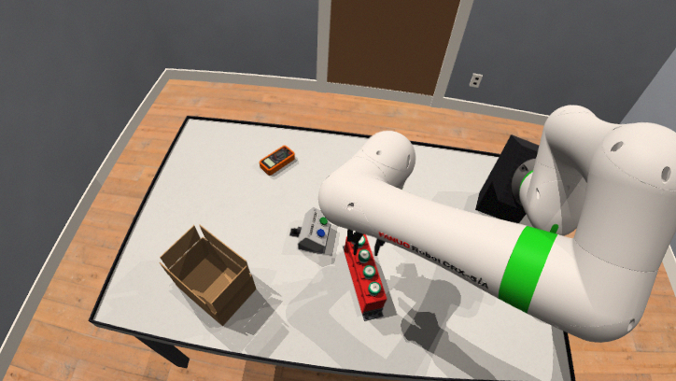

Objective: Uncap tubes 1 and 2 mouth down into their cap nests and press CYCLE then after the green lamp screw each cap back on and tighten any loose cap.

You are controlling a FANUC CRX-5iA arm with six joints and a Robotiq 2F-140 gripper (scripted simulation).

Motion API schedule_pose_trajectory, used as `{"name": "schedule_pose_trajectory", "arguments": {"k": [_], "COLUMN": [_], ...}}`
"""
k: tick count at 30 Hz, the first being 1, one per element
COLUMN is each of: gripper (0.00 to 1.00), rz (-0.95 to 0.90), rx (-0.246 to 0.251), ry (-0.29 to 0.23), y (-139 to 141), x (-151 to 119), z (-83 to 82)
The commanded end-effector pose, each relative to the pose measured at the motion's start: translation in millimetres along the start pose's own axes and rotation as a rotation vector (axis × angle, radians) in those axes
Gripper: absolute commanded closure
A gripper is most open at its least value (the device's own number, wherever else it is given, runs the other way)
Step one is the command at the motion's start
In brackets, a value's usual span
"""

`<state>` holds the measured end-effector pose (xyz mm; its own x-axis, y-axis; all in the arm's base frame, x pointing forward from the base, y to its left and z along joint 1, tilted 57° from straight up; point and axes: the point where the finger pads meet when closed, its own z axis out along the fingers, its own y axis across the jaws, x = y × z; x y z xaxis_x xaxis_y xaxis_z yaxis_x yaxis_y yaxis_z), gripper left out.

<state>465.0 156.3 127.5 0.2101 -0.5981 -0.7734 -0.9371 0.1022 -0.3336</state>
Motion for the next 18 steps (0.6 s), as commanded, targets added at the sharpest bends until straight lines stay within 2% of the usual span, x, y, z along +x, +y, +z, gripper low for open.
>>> {"name": "schedule_pose_trajectory", "arguments": {"k": [1,4,6,8,10,14,18], "gripper": [0.59,0.59,0.59,0.59,0.59,0.59,0.59], "rz": [0.000,0.000,-0.167,-0.167,-0.334,-0.489,-0.489], "rx": [0.001,0.001,0.001,0.001,0.001,0.001,0.001], "ry": [0.001,0.001,0.001,0.001,0.001,0.001,0.001], "y": [-0.4,-0.4,-4.4,-4.4,-8.5,-13.0,-13.0], "x": [0.3,0.3,16.4,16.4,32.6,50.7,50.7], "z": [-9.5,-16.0,-16.0,-16.0,-16.0,-16.0,-16.0]}}
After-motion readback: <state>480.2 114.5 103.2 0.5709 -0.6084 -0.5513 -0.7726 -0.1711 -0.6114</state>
